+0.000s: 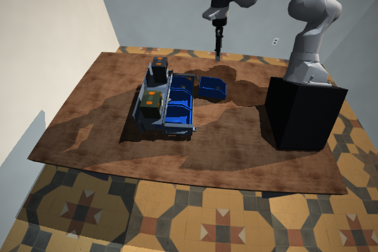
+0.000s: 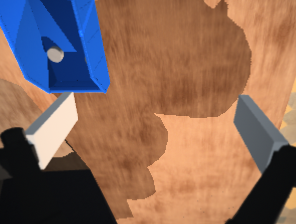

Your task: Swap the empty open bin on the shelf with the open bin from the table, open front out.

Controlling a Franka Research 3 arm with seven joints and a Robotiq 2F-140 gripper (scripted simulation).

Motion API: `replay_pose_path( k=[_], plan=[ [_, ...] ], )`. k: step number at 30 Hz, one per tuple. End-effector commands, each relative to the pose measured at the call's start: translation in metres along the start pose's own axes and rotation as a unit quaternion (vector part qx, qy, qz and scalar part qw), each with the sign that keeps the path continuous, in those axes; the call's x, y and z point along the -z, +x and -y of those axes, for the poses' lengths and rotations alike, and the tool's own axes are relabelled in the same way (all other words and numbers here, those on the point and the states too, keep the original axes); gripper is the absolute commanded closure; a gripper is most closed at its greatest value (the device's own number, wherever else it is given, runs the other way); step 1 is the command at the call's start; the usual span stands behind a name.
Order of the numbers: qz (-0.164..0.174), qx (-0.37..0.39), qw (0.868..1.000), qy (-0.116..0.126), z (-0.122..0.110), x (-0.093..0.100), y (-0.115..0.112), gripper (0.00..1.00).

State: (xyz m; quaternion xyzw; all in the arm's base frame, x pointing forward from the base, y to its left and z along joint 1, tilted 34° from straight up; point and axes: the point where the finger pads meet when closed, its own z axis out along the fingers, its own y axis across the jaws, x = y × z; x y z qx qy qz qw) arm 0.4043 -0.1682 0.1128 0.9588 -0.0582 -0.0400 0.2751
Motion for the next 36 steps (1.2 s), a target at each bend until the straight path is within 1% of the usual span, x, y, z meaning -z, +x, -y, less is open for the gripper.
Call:
replay_pose_path(
  k=[1,6,7,17,18,28,29,36],
  plan=[
    [-0.003,-0.008,1.000,0.000,0.001,-0.001,0.001,0.00],
    [-0.003,-0.008,1.000,0.000,0.001,-0.001,0.001,0.00],
    [-0.008,-0.006,1.000,-0.002,0.007,-0.001,0.002,0.00],
    [-0.008,-0.006,1.000,-0.002,0.007,-0.001,0.002,0.00],
    [-0.013,-0.004,1.000,-0.003,0.013,-0.001,0.003,0.00],
    [-0.013,-0.004,1.000,-0.003,0.013,-0.001,0.003,0.00],
    [-0.017,-0.002,1.000,-0.005,0.019,-0.001,0.004,0.00],
    [-0.017,-0.002,1.000,-0.005,0.019,-0.001,0.004,0.00]
  ],
)
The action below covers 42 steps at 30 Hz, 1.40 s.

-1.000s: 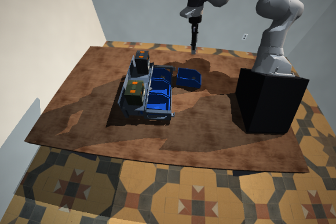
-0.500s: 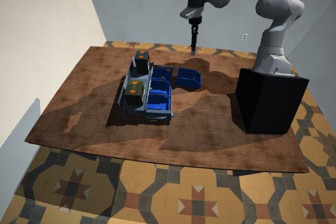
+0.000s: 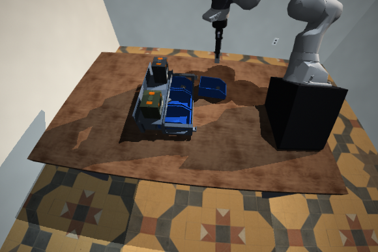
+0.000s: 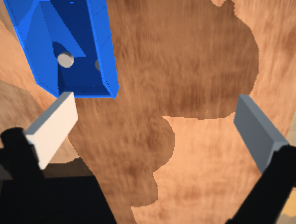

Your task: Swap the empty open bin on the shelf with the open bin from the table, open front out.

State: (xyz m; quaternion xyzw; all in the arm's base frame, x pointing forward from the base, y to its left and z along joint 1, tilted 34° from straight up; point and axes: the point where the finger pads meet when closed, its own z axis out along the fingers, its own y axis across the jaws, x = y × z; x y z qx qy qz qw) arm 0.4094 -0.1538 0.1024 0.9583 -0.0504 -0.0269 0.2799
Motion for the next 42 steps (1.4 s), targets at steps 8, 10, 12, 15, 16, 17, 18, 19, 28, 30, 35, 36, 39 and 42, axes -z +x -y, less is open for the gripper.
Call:
replay_pose_path(
  k=[8,10,12,15,16,17,18,19,28,30,35,36,39,42],
  plan=[
    [-0.007,-0.004,1.000,-0.002,0.006,-0.001,0.001,0.00],
    [-0.007,-0.004,1.000,-0.002,0.006,-0.001,0.001,0.00],
    [-0.007,-0.004,1.000,-0.002,0.006,-0.001,0.001,0.00],
    [-0.011,-0.003,1.000,-0.003,0.011,-0.001,0.002,0.00],
    [-0.011,-0.003,1.000,-0.003,0.011,-0.001,0.002,0.00],
    [-0.011,-0.003,1.000,-0.003,0.011,-0.001,0.002,0.00],
    [-0.011,-0.003,1.000,-0.003,0.011,-0.001,0.002,0.00],
    [-0.011,-0.003,1.000,-0.003,0.011,-0.001,0.002,0.00],
    [-0.015,-0.001,1.000,-0.004,0.016,-0.001,0.003,0.00],
    [-0.015,-0.001,1.000,-0.004,0.016,-0.001,0.003,0.00],
    [-0.023,0.002,1.000,-0.005,0.026,-0.002,0.003,0.00],
    [-0.026,0.003,1.000,-0.006,0.030,-0.002,0.004,0.00],
    [-0.035,0.007,0.999,-0.007,0.042,-0.003,0.004,0.00],
    [-0.043,0.010,0.999,-0.008,0.052,-0.004,0.004,0.00]
  ],
)
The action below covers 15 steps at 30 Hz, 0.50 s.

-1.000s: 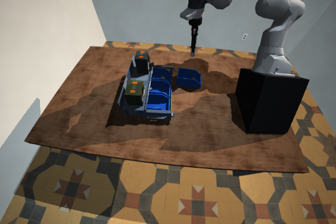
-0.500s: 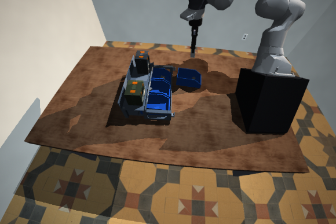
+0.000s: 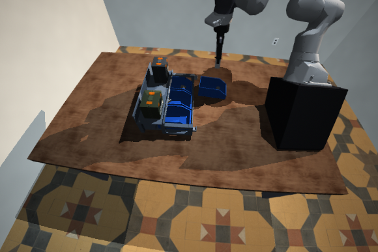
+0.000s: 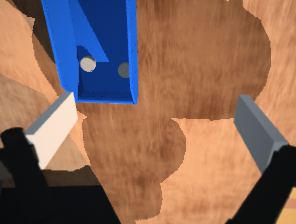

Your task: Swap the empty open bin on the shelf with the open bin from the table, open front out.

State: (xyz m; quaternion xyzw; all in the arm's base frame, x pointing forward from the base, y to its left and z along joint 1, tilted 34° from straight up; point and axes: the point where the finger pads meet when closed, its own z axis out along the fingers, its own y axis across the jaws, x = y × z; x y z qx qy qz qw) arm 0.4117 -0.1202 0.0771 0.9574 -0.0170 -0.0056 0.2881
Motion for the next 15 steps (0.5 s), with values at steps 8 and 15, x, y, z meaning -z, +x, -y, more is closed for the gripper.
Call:
replay_pose_path(
  k=[8,15],
  plan=[
    [-0.026,-0.010,1.000,-0.002,0.027,-0.002,0.005,0.00],
    [-0.030,-0.008,1.000,-0.003,0.033,-0.002,0.005,0.00]
  ],
)
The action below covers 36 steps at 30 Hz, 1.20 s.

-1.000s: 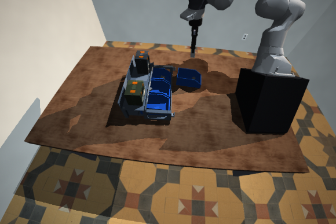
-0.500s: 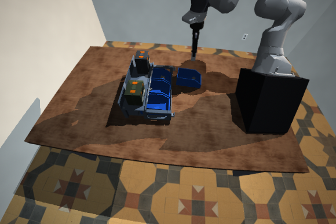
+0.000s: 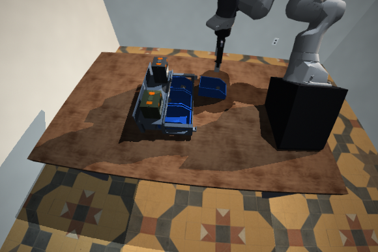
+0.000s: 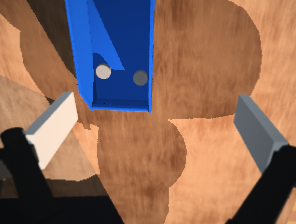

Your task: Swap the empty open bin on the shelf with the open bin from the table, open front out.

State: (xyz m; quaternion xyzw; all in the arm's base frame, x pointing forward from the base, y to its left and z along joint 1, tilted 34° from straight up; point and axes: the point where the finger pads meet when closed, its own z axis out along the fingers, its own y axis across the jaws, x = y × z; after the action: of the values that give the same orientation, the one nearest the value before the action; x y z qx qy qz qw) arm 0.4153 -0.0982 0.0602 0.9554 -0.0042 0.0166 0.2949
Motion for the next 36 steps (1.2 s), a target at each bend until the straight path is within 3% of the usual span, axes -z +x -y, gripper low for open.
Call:
replay_pose_path(
  k=[1,14,15,36],
  plan=[
    [-0.005,-0.014,1.000,0.004,0.0056,-0.0005,0.0018,0.00],
    [-0.007,-0.014,1.000,0.004,0.0074,-0.0006,0.0016,0.00],
    [-0.007,-0.014,1.000,0.004,0.0074,-0.0006,0.0016,1.00],
    [-0.007,-0.014,1.000,0.004,0.0074,-0.0006,0.0016,1.00]
  ],
)
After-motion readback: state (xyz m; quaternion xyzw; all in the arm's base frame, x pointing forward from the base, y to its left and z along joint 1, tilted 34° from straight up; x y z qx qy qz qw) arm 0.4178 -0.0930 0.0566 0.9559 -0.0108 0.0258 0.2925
